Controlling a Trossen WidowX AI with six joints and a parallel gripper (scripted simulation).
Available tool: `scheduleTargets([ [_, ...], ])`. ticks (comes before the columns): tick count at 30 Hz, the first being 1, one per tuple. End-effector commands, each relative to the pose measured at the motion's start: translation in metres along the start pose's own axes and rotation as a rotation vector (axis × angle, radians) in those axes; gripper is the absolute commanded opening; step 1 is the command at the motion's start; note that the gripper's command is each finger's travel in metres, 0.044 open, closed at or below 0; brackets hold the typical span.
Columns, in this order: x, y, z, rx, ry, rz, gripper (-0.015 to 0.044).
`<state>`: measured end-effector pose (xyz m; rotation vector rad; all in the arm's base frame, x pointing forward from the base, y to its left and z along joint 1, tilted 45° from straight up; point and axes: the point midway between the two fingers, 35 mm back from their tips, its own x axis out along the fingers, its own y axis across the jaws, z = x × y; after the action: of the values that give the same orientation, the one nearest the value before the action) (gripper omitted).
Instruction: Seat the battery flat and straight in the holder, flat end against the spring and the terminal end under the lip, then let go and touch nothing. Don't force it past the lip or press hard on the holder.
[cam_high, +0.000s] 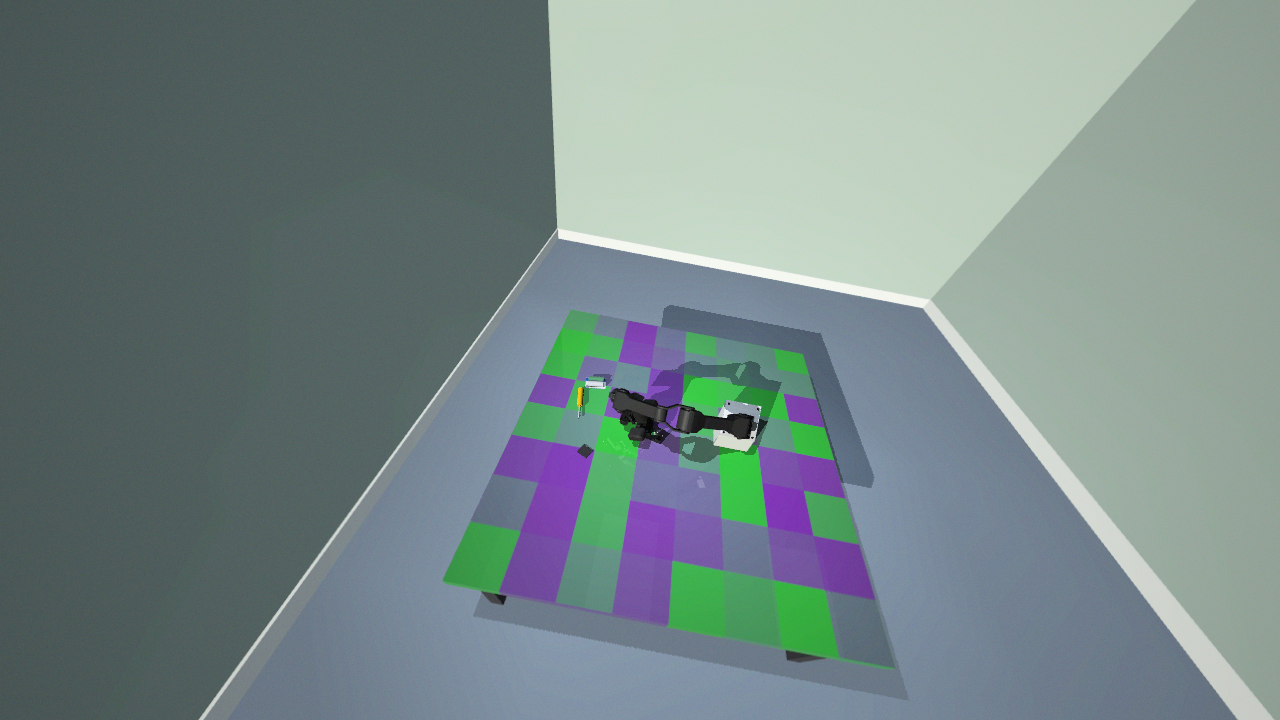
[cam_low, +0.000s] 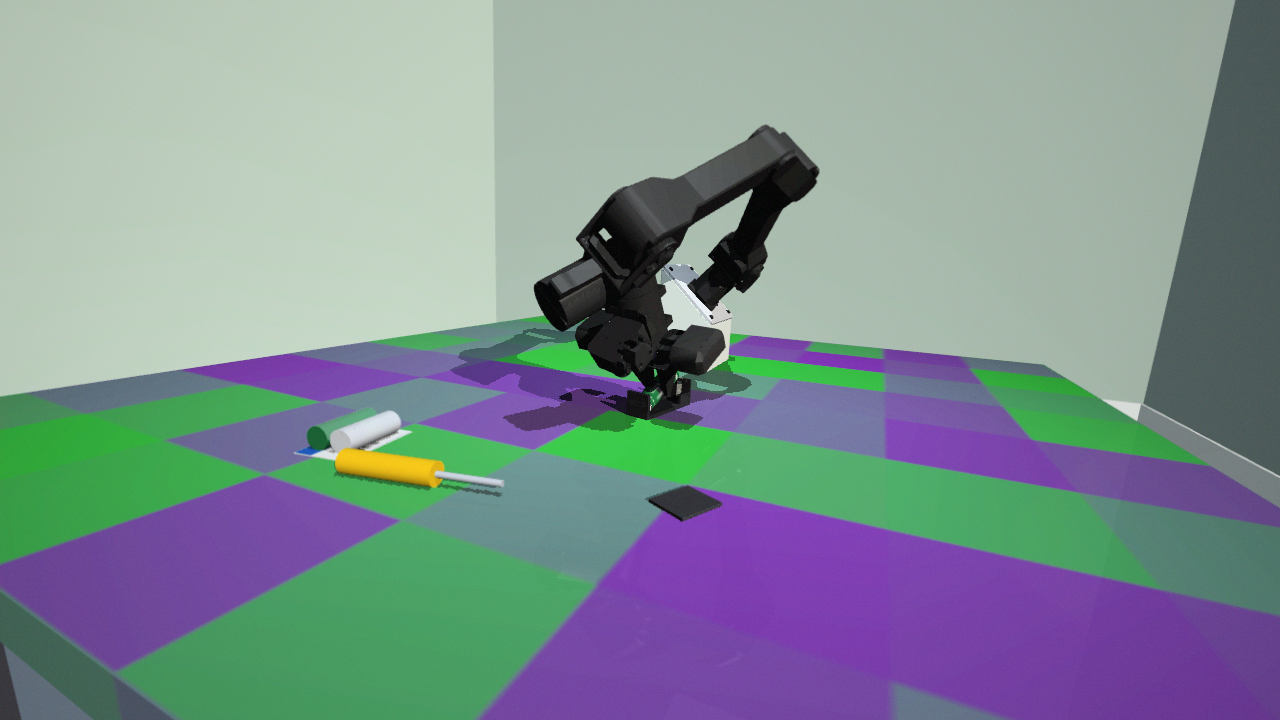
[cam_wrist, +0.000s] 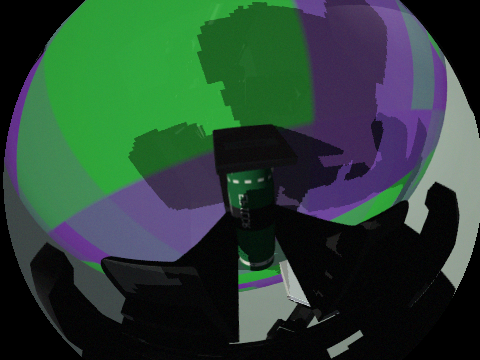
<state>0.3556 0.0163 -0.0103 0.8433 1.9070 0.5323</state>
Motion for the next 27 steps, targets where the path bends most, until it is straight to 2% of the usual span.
scheduleTargets([
  [1, 0.0010, -0.0018, 0.0030, -0.001, -0.026, -0.010, 0.0080],
  [27, 0.0055, -0.0035, 0.0041, 0.004, -0.133, -0.033, 0.0080],
])
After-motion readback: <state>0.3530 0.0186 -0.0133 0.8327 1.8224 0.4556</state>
